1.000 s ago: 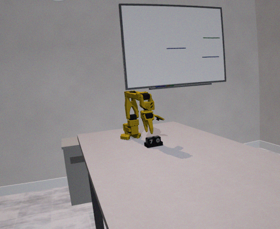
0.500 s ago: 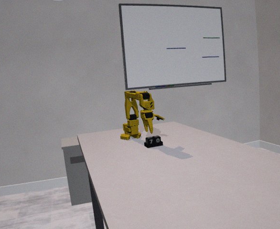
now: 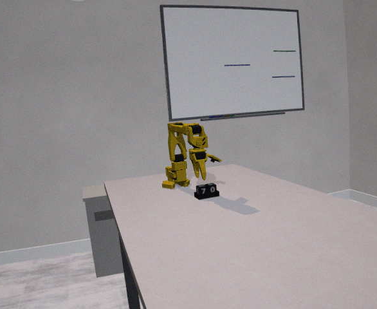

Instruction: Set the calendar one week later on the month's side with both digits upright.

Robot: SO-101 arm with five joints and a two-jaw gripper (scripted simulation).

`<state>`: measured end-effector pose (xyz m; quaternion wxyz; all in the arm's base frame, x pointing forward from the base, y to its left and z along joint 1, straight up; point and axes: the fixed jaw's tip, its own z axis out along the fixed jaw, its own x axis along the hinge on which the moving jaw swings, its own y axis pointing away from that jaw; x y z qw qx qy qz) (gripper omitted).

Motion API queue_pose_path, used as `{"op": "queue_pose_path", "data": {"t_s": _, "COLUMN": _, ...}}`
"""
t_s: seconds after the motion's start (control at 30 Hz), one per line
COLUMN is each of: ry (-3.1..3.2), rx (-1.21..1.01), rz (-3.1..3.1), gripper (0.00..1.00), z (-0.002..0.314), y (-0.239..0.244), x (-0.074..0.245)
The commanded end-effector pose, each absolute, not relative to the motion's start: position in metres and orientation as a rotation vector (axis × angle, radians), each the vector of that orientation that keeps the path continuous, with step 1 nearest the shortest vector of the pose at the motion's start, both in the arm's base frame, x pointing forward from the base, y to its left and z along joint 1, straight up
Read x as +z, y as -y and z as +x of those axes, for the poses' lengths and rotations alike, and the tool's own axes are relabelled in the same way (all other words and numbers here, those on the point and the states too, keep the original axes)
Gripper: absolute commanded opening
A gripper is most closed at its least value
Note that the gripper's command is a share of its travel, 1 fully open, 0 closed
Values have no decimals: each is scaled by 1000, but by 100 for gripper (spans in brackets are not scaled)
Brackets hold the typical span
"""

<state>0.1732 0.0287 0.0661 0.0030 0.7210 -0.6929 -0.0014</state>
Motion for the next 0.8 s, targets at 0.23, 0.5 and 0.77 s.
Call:
{"op": "queue_pose_path", "data": {"t_s": 0.23, "ry": 2217, "rx": 40, "rz": 2273, "gripper": 35, "z": 181, "y": -29, "x": 64}}
{"op": "queue_pose_path", "data": {"t_s": 0.5, "ry": 2217, "rx": 40, "rz": 2273, "gripper": 35, "z": 182, "y": -29, "x": 55}}
{"op": "queue_pose_path", "data": {"t_s": 0.77, "ry": 2217, "rx": 40, "rz": 2273, "gripper": 35, "z": 182, "y": -29, "x": 42}}
